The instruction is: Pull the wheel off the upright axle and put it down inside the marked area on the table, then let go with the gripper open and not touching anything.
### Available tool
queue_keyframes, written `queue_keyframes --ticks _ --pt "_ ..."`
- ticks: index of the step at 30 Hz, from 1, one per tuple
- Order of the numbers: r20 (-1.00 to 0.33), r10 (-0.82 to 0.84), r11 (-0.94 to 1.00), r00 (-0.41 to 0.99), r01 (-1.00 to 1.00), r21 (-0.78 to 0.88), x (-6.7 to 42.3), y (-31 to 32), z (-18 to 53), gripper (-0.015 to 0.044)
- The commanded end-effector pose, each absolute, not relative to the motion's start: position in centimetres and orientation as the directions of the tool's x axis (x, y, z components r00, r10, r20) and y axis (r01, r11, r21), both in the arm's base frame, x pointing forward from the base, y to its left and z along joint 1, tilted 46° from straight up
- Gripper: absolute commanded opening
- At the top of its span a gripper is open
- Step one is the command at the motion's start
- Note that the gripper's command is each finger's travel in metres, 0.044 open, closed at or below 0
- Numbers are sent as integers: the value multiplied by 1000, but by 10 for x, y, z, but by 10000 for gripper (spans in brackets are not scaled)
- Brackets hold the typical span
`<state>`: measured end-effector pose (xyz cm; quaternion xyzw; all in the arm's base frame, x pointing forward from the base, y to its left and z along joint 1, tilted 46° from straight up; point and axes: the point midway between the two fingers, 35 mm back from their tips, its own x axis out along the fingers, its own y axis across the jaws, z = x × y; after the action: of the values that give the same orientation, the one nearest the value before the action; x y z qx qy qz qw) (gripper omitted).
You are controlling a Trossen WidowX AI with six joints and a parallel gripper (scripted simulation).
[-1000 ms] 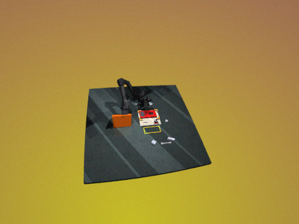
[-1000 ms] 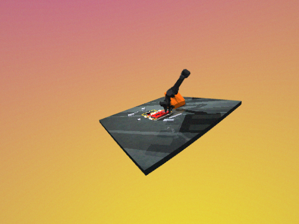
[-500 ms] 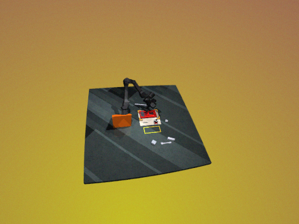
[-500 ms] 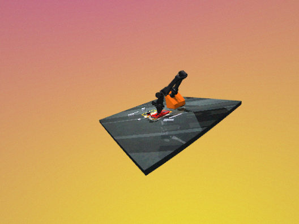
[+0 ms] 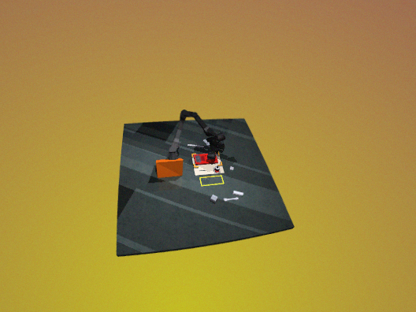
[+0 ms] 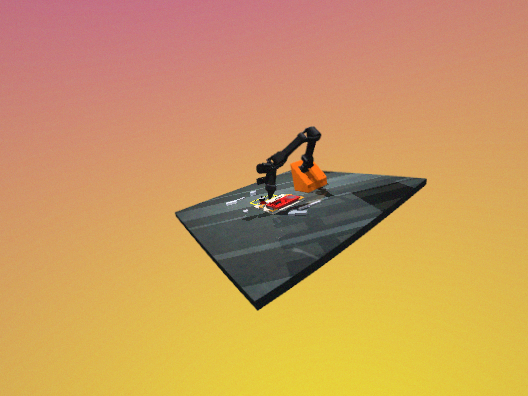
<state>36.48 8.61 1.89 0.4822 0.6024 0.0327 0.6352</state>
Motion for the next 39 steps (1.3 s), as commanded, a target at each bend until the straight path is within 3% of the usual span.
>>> queue_keyframes --ticks 1,11,39 --pt "-749 655 717 99 230 658 372 24 -9 300" --pt "-698 716 698 8 -7 716 367 -18 -21 300" --pt "-696 718 696 6 -14 718 370 -15 -35 300"
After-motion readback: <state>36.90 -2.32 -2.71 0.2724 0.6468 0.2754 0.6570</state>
